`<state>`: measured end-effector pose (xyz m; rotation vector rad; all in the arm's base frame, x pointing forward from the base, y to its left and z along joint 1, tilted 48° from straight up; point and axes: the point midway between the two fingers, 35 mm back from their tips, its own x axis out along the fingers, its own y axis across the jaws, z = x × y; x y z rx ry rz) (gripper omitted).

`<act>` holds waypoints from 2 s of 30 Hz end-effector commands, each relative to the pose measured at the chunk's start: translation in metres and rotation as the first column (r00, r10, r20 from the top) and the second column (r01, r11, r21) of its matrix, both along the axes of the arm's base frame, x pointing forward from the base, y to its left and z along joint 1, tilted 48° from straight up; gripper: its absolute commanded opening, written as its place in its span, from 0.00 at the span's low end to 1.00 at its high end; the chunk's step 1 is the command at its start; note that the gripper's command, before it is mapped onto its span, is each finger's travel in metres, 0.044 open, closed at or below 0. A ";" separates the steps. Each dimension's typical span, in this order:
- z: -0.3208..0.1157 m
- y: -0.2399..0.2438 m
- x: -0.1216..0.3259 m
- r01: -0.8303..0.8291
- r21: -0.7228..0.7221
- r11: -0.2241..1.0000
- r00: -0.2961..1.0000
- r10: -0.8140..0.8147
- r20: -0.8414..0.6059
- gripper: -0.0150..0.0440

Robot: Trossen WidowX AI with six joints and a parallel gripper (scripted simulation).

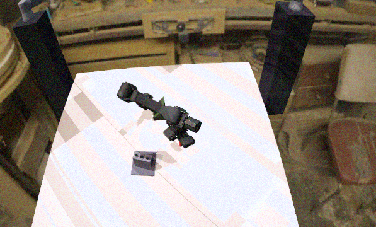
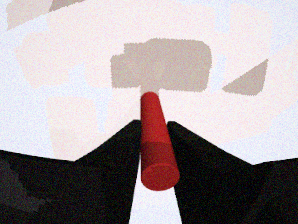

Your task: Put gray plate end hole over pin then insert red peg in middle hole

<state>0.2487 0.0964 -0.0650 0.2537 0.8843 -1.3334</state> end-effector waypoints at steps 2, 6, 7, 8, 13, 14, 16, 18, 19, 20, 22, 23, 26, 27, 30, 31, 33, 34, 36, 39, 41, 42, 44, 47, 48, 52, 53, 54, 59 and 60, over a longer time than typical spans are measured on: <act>0.007 0.011 0.003 0.000 0.007 1.000 1.000 0.000 0.006 0.25; 0.015 0.021 0.005 0.000 0.008 1.000 1.000 0.000 0.006 0.25; 0.017 0.023 0.005 0.000 0.008 1.000 1.000 0.000 0.006 0.25; 0.019 0.026 0.005 0.000 0.008 1.000 1.000 0.000 0.005 0.25; 0.029 0.038 0.007 0.000 0.009 1.000 1.000 0.000 0.005 0.25; 0.031 0.041 0.007 0.000 0.009 1.000 1.000 0.000 0.005 0.25; 0.036 0.045 0.008 0.000 0.009 1.000 1.000 0.000 0.005 0.25; 0.040 0.050 0.008 0.000 0.009 1.000 1.000 0.000 0.005 0.25; 0.042 0.053 0.008 0.000 0.009 1.000 1.000 0.000 0.005 0.25; 0.045 0.055 0.008 0.000 0.009 1.000 1.000 0.000 0.005 0.25; 0.049 0.060 0.009 0.000 0.009 1.000 1.000 0.000 0.005 0.25; 0.044 0.053 0.009 -0.003 0.007 1.000 1.000 0.003 0.002 0.25; 0.049 0.050 0.013 -0.004 0.009 1.000 1.000 0.004 0.001 0.25; 0.051 0.048 0.015 -0.004 0.010 1.000 1.000 0.004 0.001 0.25; 0.056 0.044 0.020 -0.005 0.013 1.000 1.000 0.005 0.001 0.25; 0.058 0.043 0.022 -0.005 0.014 1.000 1.000 0.005 0.001 0.25; 0.062 0.040 0.025 -0.005 0.015 1.000 1.000 0.005 0.001 0.25; 0.064 0.038 0.027 -0.006 0.016 1.000 1.000 0.006 0.001 0.25; 0.068 0.035 0.030 -0.006 0.018 1.000 1.000 0.006 0.001 0.25; 0.074 0.030 0.035 -0.007 0.019 1.000 1.000 0.007 0.001 0.25; 0.078 0.027 0.038 -0.007 0.020 1.000 1.000 0.007 0.001 0.25; 0.080 0.025 0.040 -0.007 0.021 1.000 1.000 0.007 0.001 0.25; 0.084 0.022 0.042 -0.007 0.022 1.000 1.000 0.007 0.001 0.25; 0.090 0.017 0.047 -0.008 0.023 1.000 1.000 0.008 0.001 0.25; 0.092 0.015 0.048 -0.008 0.024 1.000 1.000 0.008 0.001 0.25; 0.100 0.008 0.053 -0.008 0.025 1.000 1.000 0.008 0.001 0.25; 0.102 0.006 0.055 -0.008 0.025 1.000 1.000 0.008 0.002 0.25; 0.104 0.004 0.056 -0.008 0.025 1.000 1.000 0.008 0.002 0.25; 0.114 -0.006 0.062 -0.008 0.024 1.000 1.000 0.008 0.003 0.25; 0.116 -0.008 0.063 -0.008 0.024 1.000 1.000 0.008 0.003 0.25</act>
